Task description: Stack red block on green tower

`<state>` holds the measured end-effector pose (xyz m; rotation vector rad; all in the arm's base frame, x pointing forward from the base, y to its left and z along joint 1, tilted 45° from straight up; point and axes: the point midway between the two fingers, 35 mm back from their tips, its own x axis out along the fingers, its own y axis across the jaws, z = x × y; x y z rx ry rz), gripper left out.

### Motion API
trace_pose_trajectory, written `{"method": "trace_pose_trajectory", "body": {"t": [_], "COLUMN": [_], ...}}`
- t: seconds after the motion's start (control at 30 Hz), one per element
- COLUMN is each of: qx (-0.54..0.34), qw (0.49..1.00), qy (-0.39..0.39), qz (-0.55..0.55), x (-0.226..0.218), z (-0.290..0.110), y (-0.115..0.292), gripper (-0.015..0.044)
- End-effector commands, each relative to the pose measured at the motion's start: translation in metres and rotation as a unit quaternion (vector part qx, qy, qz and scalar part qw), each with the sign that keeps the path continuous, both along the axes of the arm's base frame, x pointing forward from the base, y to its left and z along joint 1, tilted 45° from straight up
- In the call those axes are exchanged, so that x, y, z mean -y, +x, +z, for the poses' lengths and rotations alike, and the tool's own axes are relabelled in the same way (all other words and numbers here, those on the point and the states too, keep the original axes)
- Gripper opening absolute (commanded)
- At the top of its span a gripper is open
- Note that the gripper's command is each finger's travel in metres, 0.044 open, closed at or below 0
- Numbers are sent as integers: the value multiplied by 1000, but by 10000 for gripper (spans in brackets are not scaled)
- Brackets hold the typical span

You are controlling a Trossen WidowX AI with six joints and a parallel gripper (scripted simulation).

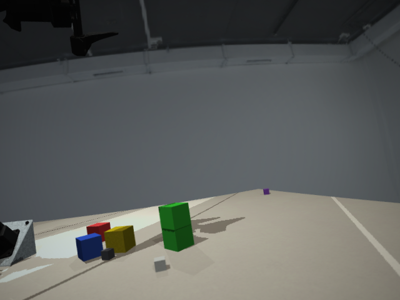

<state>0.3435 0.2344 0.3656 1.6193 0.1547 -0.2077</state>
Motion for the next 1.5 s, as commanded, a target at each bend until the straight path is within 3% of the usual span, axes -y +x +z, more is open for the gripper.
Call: {"method": "trace_pose_trajectory", "body": {"t": [0.0, 0.17, 0.33, 0.57, 0.8, 1.27, 1.47], "qx": [-98, -221, -356, -545, -695, -699, -699], "qw": [987, 940, 853, 671, 466, 461, 461], "qy": [-122, -250, -364, -473, -506, -506, -506], "qz": [30, 70, 112, 168, 207, 208, 208], "x": [-10, -6, 16, 67, 121, 115, 134], "z": [-75, -159, -240, -323, -354, -357, -378], "y": [9, 4, -17, -72, -131, -138, -140], "gripper": [440, 440, 440, 440, 440, 440, 440]}}
